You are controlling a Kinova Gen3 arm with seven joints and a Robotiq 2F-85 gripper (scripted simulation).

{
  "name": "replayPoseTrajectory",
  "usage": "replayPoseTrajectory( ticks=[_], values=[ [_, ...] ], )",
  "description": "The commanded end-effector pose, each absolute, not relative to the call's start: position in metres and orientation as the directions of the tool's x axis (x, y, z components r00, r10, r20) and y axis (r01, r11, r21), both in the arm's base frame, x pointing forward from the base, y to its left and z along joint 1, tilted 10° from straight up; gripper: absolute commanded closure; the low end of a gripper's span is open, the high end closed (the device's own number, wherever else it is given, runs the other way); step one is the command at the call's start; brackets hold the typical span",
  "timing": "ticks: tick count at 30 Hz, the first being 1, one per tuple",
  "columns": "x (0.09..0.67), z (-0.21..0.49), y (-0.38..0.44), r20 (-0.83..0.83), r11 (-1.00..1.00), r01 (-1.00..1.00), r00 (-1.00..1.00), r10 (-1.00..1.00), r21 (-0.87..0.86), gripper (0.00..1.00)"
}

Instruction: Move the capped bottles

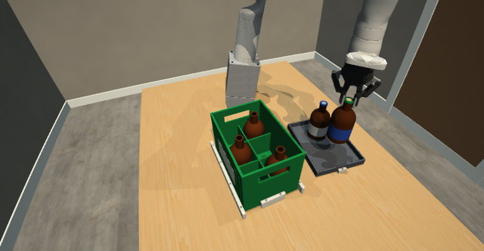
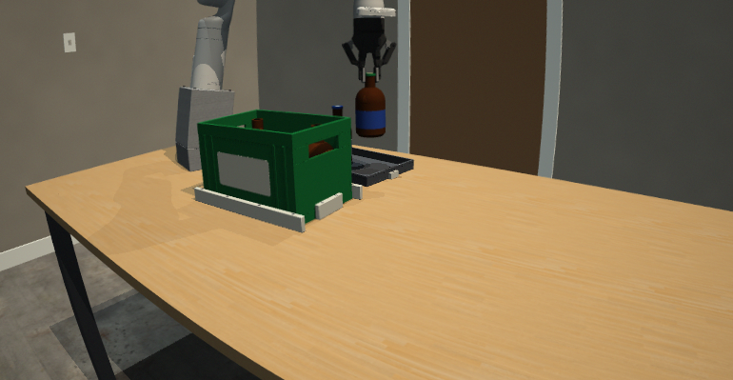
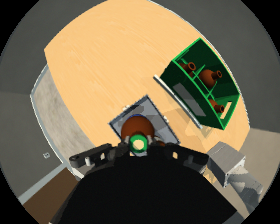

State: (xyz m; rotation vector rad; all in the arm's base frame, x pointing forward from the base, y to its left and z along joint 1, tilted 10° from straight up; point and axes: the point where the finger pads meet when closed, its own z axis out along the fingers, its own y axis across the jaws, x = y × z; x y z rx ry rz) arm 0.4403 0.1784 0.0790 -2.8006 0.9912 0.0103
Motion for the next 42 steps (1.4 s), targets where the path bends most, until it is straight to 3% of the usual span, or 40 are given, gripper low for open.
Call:
replayPoseTrajectory(
  ticks=[1,42],
  values=[
    [0.438,0.073,0.181,-0.068,-0.767,-0.622,0.782,-0.62,-0.155,1.0],
    [0.439,0.011,0.193,-0.071,-0.769,-0.621,0.783,-0.618,-0.154,1.0]
  ],
)
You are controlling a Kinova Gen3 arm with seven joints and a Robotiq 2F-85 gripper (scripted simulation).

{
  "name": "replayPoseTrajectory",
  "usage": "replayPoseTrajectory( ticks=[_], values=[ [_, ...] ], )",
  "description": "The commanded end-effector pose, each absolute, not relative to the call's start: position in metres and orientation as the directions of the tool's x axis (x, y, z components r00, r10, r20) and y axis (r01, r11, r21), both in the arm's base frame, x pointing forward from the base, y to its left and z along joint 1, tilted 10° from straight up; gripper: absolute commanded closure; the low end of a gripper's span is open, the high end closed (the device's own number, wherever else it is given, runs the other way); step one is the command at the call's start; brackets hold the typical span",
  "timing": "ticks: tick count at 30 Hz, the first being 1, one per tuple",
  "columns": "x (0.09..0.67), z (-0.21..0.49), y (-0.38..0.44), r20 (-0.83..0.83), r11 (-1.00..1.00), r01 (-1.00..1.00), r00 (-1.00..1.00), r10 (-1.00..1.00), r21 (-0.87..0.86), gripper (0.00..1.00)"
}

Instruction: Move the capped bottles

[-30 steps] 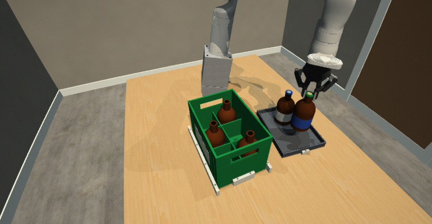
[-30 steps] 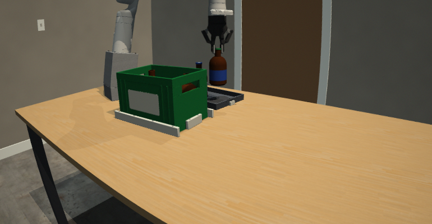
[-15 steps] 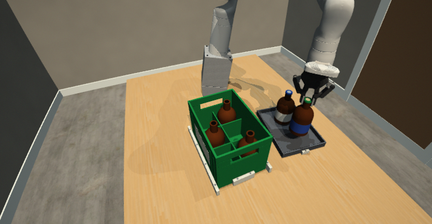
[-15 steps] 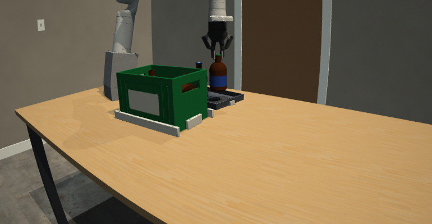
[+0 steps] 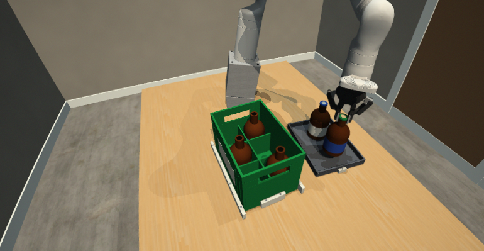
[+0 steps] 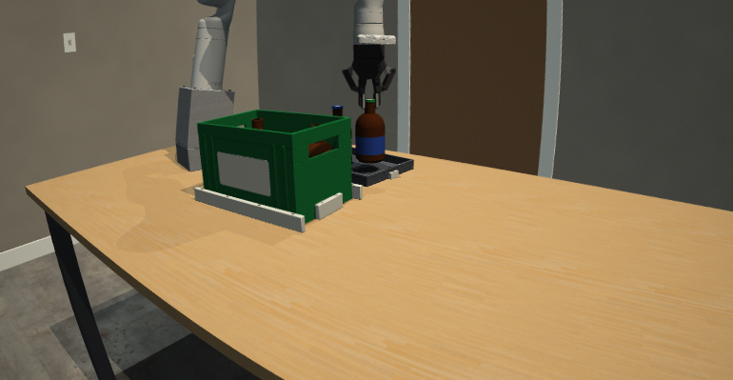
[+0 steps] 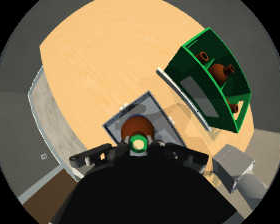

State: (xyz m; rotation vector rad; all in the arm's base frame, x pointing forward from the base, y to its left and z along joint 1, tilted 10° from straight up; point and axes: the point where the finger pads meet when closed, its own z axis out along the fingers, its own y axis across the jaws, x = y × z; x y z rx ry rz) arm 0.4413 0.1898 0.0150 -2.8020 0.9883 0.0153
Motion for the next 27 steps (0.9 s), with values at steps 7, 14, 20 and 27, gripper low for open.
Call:
replayPoseTrajectory(
  ticks=[7,14,20,27],
  values=[
    [0.4412,0.0102,0.1911,-0.068,-0.767,-0.622,0.782,-0.62,-0.155,1.0],
    [0.4414,0.0075,0.1914,-0.07,-0.768,-0.621,0.783,-0.619,-0.154,1.0],
    [0.4416,0.0059,0.1916,-0.071,-0.769,-0.621,0.783,-0.618,-0.153,1.0],
    [0.442,0.0038,0.1918,-0.07,-0.769,-0.621,0.783,-0.618,-0.154,1.0]
  ],
)
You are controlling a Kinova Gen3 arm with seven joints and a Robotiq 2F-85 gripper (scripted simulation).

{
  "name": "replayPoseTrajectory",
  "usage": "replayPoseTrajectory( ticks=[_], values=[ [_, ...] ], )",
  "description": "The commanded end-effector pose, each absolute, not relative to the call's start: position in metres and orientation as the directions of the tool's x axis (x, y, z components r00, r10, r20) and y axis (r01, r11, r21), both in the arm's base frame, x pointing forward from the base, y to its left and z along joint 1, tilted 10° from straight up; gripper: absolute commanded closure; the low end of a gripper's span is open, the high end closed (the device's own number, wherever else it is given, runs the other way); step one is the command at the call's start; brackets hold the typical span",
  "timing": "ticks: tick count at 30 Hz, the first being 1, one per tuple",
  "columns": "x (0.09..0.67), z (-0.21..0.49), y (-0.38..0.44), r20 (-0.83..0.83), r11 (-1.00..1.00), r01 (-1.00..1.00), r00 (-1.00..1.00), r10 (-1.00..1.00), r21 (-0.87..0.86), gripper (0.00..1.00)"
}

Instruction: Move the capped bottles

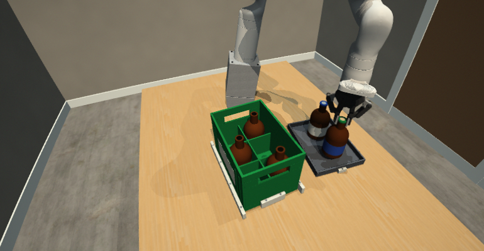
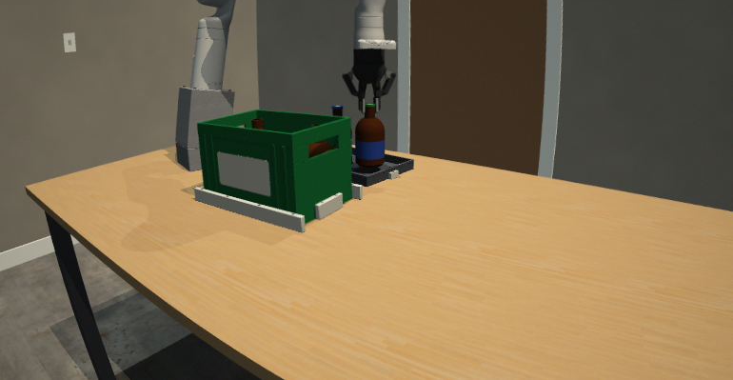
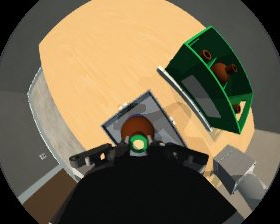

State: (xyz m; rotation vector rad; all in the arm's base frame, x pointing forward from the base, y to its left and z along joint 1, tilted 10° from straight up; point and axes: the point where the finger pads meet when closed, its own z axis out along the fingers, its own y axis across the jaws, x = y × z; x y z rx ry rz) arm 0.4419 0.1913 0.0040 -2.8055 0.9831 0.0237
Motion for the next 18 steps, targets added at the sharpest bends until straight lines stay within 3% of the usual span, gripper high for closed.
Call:
replayPoseTrajectory(
  ticks=[1,18],
  values=[
    [0.442,0.0034,0.1919,-0.07,-0.769,-0.621,0.783,-0.618,-0.154,1.0],
    [0.4424,-0.0019,0.1926,-0.071,-0.769,-0.621,0.783,-0.618,-0.154,1.0]
  ],
)
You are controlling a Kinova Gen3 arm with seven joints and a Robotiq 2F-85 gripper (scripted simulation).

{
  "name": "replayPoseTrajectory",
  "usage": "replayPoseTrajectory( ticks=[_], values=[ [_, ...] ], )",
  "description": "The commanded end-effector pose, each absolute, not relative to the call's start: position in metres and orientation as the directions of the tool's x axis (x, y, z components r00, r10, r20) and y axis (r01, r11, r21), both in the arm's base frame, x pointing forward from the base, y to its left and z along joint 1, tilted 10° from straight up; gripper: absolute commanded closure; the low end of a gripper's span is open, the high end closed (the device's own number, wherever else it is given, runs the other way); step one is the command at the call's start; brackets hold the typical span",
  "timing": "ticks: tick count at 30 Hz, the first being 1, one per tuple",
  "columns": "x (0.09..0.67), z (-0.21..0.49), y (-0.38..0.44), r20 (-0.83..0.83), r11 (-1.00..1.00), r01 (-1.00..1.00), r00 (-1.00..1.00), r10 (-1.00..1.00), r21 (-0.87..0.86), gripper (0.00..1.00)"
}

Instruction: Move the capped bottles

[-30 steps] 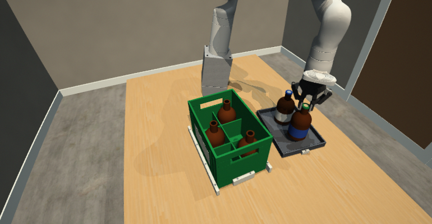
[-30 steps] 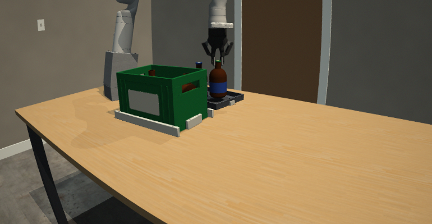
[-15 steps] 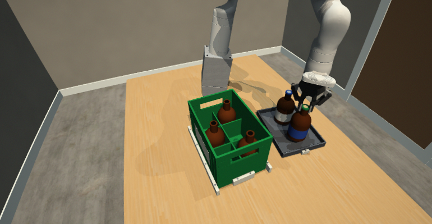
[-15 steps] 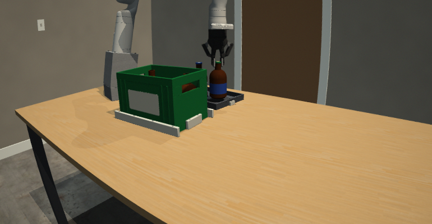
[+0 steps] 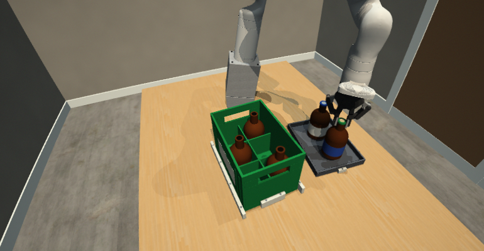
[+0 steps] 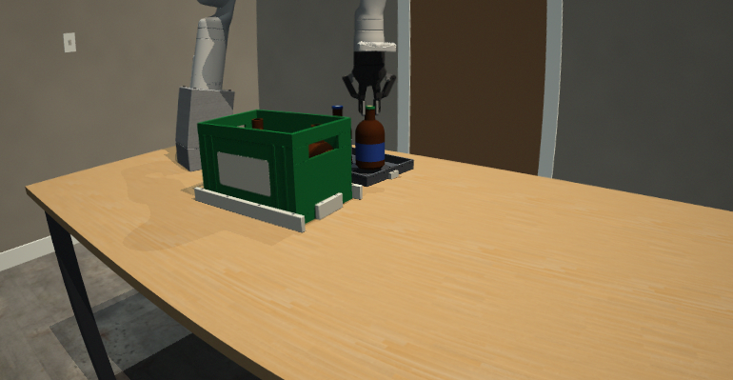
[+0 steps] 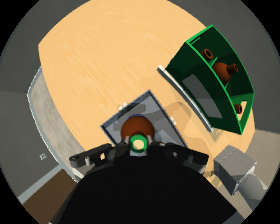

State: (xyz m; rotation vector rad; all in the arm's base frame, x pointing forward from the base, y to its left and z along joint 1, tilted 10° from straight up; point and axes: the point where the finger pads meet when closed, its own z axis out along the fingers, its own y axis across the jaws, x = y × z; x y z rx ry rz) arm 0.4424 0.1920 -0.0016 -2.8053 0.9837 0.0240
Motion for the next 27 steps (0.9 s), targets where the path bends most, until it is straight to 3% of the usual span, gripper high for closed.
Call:
replayPoseTrajectory(
  ticks=[1,26,27],
  values=[
    [0.4424,-0.0023,0.1927,-0.071,-0.769,-0.621,0.783,-0.618,-0.154,1.0],
    [0.4425,-0.0086,0.1939,-0.071,-0.769,-0.621,0.783,-0.618,-0.153,1.0],
    [0.4429,-0.0081,0.1935,-0.07,-0.769,-0.621,0.783,-0.618,-0.154,0.0]
  ],
)
